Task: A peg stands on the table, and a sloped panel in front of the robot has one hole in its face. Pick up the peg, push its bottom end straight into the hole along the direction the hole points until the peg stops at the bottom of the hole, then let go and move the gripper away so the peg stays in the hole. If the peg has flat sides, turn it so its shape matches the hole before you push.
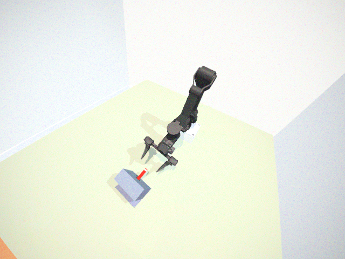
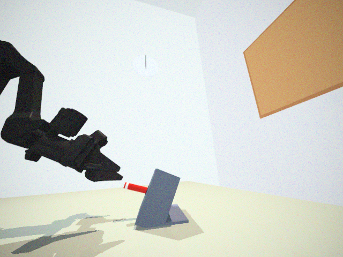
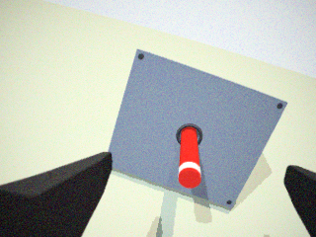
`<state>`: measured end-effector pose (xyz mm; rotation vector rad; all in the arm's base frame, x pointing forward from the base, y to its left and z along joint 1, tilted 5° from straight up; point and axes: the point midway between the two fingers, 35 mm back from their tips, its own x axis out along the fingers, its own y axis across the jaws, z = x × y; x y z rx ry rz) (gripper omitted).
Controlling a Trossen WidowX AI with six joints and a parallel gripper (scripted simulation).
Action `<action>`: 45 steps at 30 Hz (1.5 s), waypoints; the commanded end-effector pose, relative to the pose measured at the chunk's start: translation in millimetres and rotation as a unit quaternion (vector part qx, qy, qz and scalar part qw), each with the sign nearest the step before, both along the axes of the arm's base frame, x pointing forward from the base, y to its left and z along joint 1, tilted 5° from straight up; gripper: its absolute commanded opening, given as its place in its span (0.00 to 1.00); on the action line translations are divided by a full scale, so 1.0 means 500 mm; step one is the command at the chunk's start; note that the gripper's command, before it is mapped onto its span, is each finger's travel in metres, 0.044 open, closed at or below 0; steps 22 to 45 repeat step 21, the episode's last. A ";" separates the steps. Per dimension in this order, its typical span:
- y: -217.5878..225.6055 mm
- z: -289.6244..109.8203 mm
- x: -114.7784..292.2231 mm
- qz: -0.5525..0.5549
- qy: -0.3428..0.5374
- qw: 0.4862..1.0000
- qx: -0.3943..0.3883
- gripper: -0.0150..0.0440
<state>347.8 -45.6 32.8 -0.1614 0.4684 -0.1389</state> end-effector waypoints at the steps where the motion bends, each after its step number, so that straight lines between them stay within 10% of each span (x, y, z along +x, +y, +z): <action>1: 0.001 0.004 -0.007 -0.003 -0.001 1.000 0.002 1.00; 45: 0.007 0.019 -0.034 -0.002 -0.001 1.000 0.001 1.00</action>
